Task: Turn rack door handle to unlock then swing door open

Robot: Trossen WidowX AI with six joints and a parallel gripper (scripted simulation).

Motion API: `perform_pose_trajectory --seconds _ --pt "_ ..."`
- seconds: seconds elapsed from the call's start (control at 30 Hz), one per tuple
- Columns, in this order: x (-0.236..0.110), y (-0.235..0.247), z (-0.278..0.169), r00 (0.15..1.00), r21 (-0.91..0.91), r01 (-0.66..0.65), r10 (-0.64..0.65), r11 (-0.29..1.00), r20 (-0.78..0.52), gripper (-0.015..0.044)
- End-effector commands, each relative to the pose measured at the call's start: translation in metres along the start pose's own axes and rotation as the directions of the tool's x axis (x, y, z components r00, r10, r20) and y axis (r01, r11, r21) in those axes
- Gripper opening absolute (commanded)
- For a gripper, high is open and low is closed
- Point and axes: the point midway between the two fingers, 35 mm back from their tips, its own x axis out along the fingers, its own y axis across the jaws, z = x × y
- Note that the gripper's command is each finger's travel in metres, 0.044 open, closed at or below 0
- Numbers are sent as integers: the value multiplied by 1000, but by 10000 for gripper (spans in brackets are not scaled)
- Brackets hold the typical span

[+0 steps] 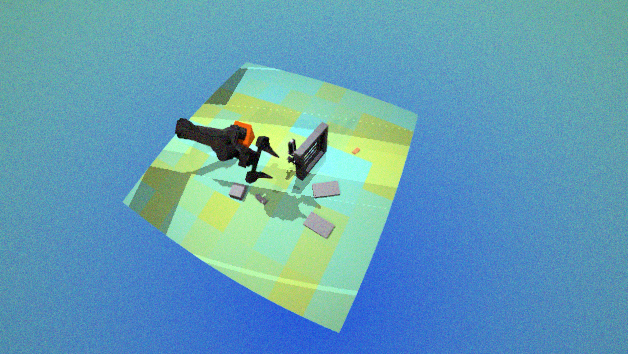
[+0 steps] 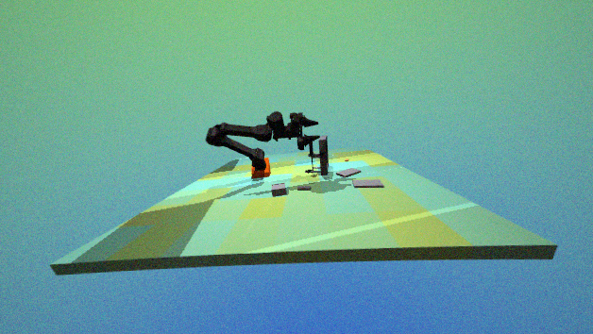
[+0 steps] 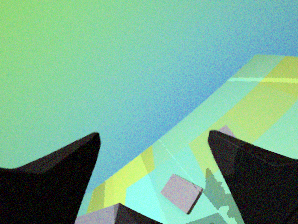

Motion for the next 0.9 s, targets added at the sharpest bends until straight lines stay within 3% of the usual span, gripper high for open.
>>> perform_pose_trajectory --seconds 0.0,0.13,0.47,0.87 --pt "0 0 0 1000 1 0 0 1000 -2 374" --pt "7 5 -10 998 12 -1 2 1000 -59 291" --pt "29 27 -54 945 73 34 -8 997 -328 291" --pt "35 58 -105 780 91 146 -58 985 -623 291"
